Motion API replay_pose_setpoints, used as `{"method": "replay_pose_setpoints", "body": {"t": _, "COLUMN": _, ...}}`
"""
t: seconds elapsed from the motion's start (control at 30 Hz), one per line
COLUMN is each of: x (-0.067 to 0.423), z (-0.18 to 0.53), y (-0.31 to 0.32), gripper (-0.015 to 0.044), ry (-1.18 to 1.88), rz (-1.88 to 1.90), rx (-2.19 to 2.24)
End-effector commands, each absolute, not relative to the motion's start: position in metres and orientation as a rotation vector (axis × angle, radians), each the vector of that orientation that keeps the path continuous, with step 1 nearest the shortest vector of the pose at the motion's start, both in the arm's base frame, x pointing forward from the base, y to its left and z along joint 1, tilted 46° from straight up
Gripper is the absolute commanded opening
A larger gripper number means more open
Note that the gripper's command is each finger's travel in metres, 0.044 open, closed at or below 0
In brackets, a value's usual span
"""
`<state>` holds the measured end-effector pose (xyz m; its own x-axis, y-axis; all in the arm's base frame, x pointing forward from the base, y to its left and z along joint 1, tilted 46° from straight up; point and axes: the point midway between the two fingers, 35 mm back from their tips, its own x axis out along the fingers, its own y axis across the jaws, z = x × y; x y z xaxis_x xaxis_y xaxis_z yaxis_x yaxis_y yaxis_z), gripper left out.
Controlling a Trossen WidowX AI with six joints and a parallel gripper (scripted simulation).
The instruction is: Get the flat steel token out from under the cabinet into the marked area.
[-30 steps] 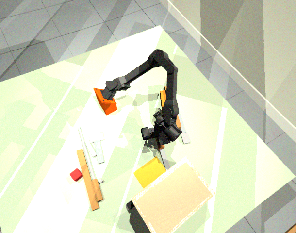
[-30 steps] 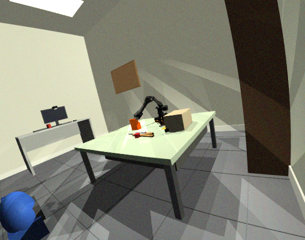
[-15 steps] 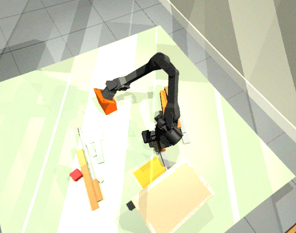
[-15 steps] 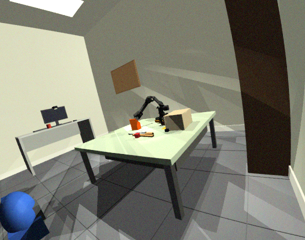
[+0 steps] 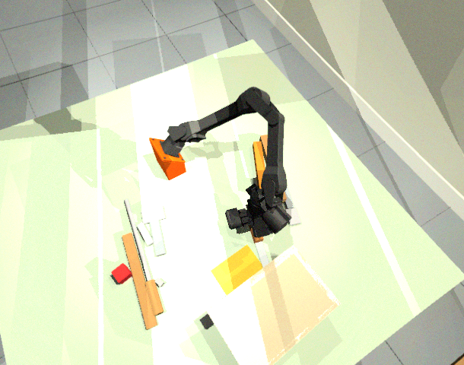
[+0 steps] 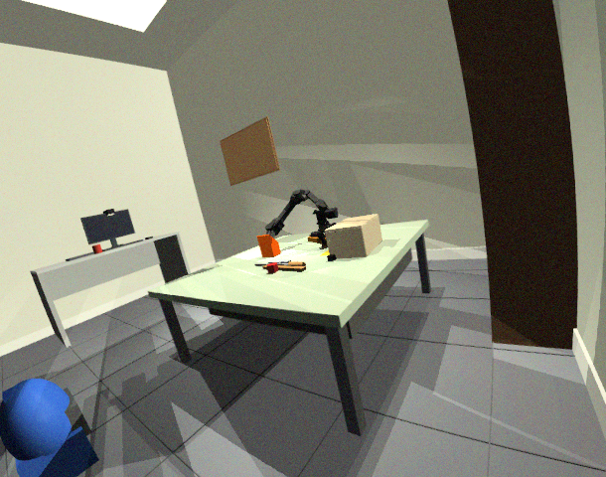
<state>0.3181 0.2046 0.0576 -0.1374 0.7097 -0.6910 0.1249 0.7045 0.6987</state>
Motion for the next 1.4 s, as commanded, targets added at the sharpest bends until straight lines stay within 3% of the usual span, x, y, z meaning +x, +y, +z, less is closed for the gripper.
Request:
{"method": "replay_pose_setpoints", "body": {"t": 0.0, "x": 0.324, "z": 0.057, "y": 0.205, "gripper": 0.0, "ry": 1.657, "rz": 0.582, "rx": 0.682}}
{"method": "replay_pose_setpoints", "body": {"t": 1.37, "x": 0.364, "z": 0.05, "y": 0.205, "gripper": 0.0, "ry": 1.655, "rz": 0.583, "rx": 0.681}}
